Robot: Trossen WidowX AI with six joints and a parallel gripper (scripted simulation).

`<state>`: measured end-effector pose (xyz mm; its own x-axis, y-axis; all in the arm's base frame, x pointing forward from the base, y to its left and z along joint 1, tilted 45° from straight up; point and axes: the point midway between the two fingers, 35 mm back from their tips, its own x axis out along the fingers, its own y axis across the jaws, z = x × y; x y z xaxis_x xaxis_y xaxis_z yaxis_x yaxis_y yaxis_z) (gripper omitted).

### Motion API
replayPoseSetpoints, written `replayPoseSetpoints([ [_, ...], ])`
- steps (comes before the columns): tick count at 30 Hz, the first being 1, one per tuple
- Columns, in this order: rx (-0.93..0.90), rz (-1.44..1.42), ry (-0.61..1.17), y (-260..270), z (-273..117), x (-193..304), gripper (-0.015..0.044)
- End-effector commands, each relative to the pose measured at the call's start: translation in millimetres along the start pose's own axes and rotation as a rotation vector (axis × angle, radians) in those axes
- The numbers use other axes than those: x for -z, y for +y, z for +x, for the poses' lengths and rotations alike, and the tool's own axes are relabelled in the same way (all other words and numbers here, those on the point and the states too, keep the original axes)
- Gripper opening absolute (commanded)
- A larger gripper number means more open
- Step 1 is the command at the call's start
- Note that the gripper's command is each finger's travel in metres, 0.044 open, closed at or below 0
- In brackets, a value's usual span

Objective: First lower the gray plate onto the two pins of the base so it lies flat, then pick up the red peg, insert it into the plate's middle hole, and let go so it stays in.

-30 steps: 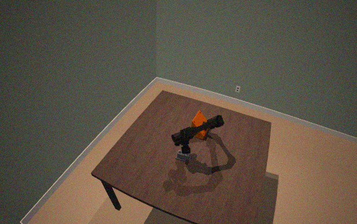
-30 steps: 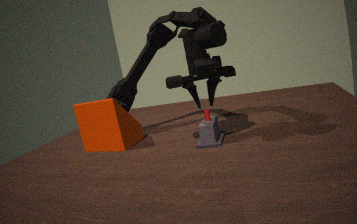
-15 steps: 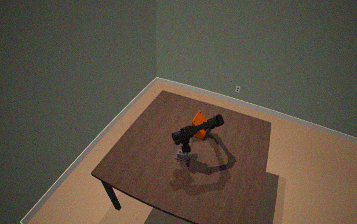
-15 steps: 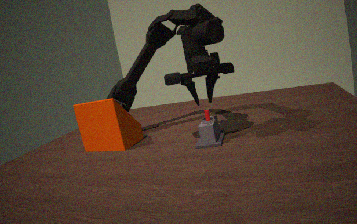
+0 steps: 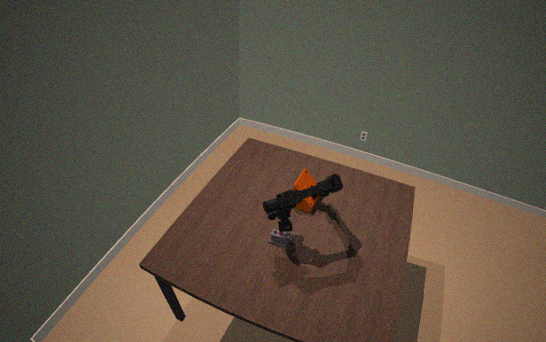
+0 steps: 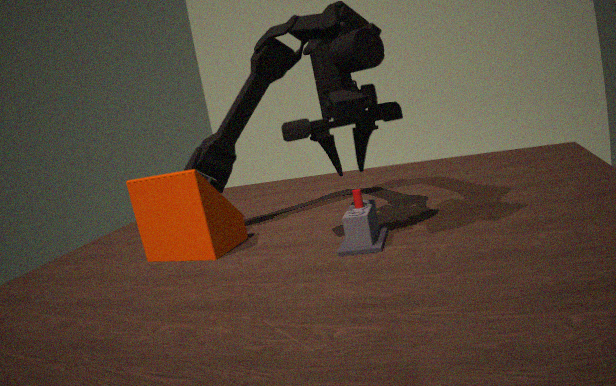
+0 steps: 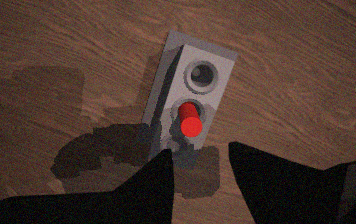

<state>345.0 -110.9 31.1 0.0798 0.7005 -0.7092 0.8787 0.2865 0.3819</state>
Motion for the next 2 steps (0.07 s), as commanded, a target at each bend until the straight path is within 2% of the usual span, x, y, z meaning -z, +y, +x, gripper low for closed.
replayPoseSetpoints([
  [1,0.003,-0.006,-0.005,0.1,-3.7,0.1,0.0150],
  [2,0.003,-0.006,-0.005,0.1,-4.3,0.3,0.0150],
])
